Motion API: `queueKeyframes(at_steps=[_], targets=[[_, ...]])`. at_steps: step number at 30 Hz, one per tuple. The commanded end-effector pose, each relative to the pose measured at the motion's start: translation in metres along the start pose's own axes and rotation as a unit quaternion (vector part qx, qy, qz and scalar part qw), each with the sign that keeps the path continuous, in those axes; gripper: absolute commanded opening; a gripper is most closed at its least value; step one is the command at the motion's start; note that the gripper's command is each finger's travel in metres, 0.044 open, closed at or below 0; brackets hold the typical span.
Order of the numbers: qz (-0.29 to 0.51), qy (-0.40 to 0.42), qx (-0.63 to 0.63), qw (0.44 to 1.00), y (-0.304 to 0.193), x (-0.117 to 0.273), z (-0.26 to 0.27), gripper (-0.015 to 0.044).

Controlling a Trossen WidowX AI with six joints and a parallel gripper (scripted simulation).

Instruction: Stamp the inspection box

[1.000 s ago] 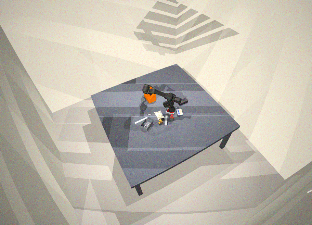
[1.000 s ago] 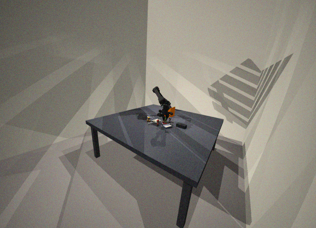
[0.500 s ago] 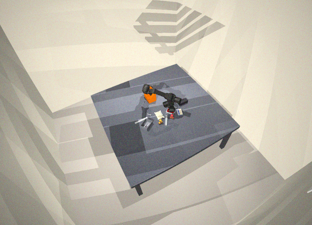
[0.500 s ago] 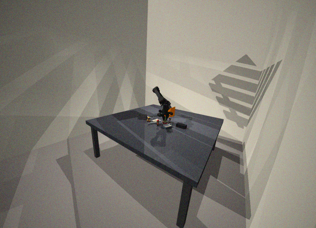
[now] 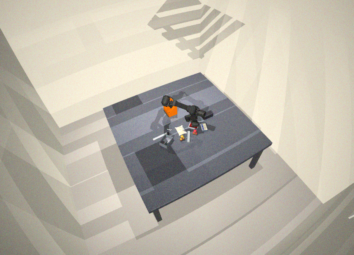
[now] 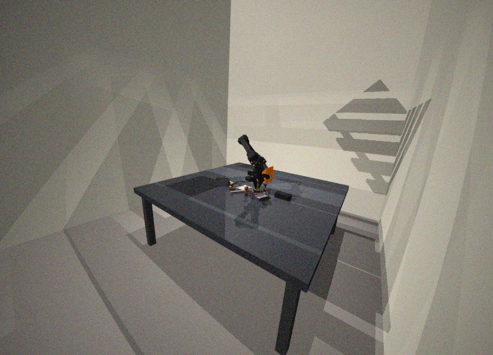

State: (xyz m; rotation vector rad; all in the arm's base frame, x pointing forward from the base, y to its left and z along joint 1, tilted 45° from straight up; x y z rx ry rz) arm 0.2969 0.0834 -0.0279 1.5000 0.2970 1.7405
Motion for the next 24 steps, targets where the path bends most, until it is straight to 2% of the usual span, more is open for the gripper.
queueKeyframes(at_steps=[1,24], targets=[[0.0,0.0,-0.002,1.0,0.0,0.002,0.0,0.0],[0.001,0.0,-0.001,1.0,-0.001,0.026,0.0,0.0]])
Point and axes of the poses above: the point midway between the two fingers, 35 mm back from their tips, its own x axis back along the fingers, its own z axis across the jaws, y = z × x, the point moved 8 cm from there along x, back along the fingers, and after that the axes turned 1 degree about x, right-handed, at the moved point
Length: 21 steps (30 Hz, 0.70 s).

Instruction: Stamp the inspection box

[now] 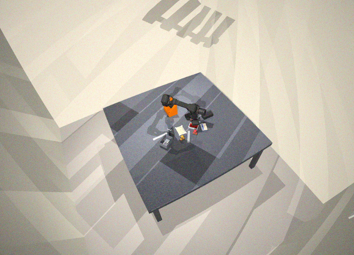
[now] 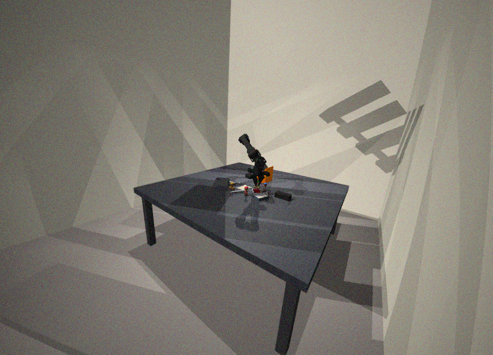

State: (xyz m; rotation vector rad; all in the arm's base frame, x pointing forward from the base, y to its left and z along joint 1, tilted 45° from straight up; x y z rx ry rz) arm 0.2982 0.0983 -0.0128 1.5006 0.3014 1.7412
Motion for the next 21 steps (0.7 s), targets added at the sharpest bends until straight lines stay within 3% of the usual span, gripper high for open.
queueKeyframes(at_steps=[1,21], targets=[[0.001,-0.001,-0.003,1.0,0.0,0.006,0.0,0.0],[0.001,-0.001,0.02,1.0,0.004,0.034,0.0,0.0]])
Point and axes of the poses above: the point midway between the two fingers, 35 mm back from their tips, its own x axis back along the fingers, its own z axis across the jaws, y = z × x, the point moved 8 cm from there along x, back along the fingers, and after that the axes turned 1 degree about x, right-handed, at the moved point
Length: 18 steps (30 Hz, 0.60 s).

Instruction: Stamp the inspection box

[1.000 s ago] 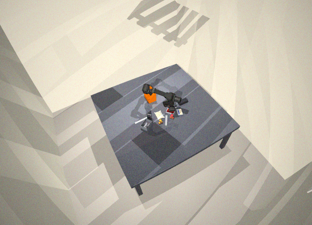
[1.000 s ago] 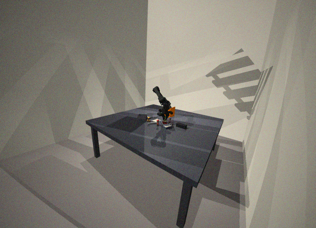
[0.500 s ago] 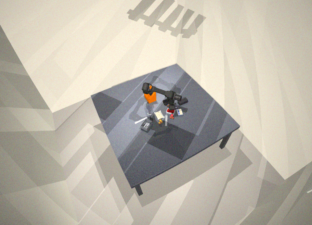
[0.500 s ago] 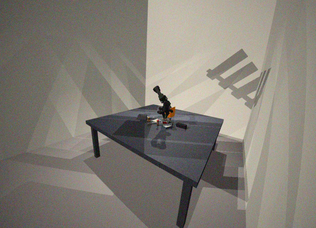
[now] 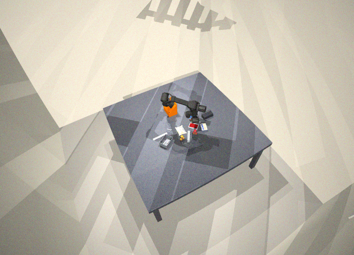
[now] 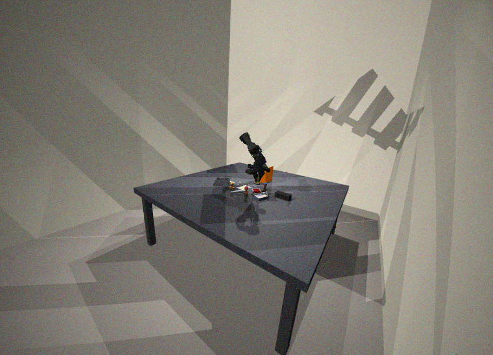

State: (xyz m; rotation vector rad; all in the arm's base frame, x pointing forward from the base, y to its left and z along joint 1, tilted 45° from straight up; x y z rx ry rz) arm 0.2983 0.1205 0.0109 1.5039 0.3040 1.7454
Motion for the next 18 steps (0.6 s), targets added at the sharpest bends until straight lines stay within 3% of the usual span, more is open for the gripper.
queueKeyframes(at_steps=[1,18], targets=[[0.0,-0.002,0.033,0.999,0.006,0.002,0.001,0.0],[-0.002,-0.002,0.288,0.958,0.051,0.005,0.011,0.0]])
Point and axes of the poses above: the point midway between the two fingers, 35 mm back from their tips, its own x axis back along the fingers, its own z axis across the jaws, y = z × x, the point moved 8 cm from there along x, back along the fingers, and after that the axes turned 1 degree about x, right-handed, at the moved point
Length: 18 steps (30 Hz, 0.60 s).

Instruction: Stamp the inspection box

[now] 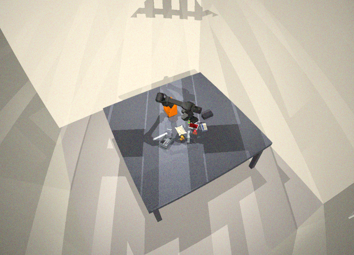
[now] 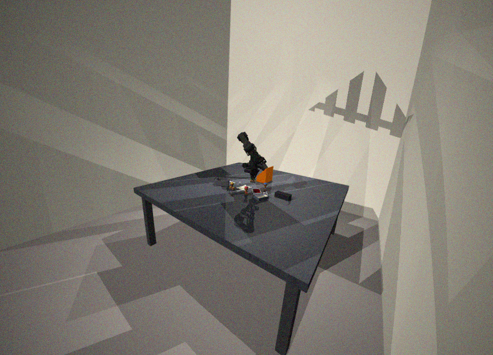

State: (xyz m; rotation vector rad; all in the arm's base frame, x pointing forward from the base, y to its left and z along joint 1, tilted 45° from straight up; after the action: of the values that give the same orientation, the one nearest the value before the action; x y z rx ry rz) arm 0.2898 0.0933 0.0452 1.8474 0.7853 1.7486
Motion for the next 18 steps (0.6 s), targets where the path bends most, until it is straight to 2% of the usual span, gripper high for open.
queueKeyframes(at_steps=[1,18], targets=[[-0.002,-0.003,0.057,0.998,0.01,-0.001,-0.004,0.0],[-0.005,-0.006,0.31,0.951,0.05,-0.001,-0.024,0.0]])
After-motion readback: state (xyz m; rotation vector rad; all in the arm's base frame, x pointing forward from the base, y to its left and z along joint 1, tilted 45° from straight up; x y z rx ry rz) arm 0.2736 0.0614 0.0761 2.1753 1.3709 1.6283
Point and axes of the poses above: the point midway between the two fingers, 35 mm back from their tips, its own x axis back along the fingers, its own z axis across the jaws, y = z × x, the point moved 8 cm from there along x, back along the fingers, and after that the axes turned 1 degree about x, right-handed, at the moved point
